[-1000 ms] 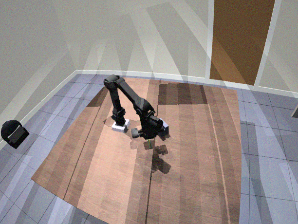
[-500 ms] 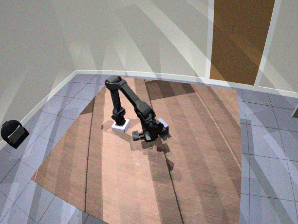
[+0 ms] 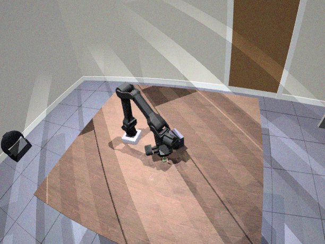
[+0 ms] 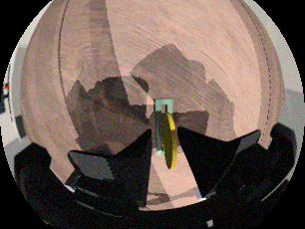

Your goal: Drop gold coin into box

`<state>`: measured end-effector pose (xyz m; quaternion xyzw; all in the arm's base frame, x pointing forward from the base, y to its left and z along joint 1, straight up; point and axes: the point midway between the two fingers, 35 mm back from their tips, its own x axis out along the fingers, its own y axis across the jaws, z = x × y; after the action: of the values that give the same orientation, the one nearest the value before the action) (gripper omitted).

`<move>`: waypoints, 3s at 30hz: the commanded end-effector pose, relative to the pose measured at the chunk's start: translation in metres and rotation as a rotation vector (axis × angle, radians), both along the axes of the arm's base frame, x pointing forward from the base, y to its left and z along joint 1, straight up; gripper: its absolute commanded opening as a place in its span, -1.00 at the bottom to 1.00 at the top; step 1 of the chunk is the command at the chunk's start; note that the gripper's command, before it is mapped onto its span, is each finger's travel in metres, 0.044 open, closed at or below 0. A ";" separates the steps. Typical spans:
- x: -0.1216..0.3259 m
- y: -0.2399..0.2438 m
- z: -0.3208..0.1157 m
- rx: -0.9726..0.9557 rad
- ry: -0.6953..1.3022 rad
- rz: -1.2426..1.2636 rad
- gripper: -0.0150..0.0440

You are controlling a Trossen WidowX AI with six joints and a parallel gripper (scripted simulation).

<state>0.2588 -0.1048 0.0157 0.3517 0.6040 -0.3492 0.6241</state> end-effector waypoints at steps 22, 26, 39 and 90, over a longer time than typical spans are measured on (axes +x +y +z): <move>0.000 0.000 0.012 0.005 0.003 -0.005 -0.49; 0.001 0.000 0.022 0.005 0.003 -0.005 -0.49; 0.001 0.000 0.055 0.004 0.002 -0.005 -0.49; 0.012 0.040 0.094 0.000 0.002 0.344 -0.49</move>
<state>0.2653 -0.0714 0.1075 0.2408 0.6585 -0.2370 0.6725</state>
